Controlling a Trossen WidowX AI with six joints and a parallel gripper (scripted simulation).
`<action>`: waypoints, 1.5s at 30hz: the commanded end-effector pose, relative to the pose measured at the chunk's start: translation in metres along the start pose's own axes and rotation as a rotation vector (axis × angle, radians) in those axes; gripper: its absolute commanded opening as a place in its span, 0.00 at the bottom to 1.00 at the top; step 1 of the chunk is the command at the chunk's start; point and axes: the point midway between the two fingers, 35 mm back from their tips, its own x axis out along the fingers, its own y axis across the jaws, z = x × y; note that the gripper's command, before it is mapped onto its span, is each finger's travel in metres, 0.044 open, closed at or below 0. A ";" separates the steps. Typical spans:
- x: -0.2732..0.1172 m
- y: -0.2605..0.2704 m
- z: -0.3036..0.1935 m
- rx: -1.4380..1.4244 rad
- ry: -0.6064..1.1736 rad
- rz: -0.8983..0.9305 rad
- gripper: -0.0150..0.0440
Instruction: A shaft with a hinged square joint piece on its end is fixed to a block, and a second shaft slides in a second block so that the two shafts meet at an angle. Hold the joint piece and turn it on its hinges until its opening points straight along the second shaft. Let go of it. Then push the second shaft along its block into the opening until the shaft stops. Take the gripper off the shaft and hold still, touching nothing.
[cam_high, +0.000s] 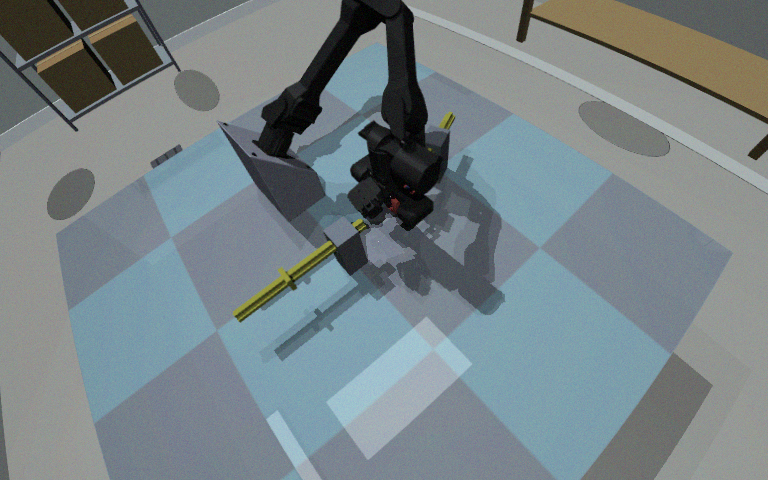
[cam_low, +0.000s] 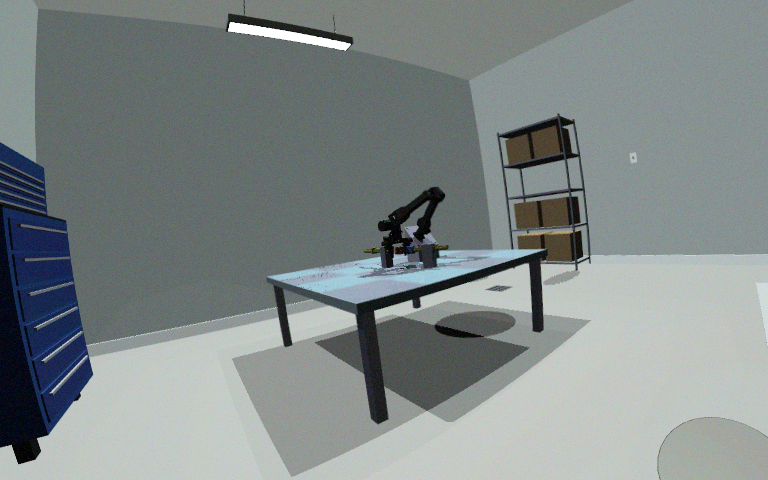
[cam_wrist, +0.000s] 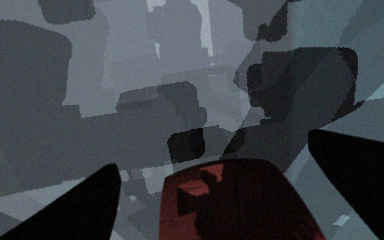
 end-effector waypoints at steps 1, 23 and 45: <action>-0.012 0.000 0.002 0.000 0.060 -0.001 1.00; -0.057 0.009 0.005 -0.387 0.081 0.039 1.00; -0.123 0.009 0.003 -1.132 0.005 0.027 1.00</action>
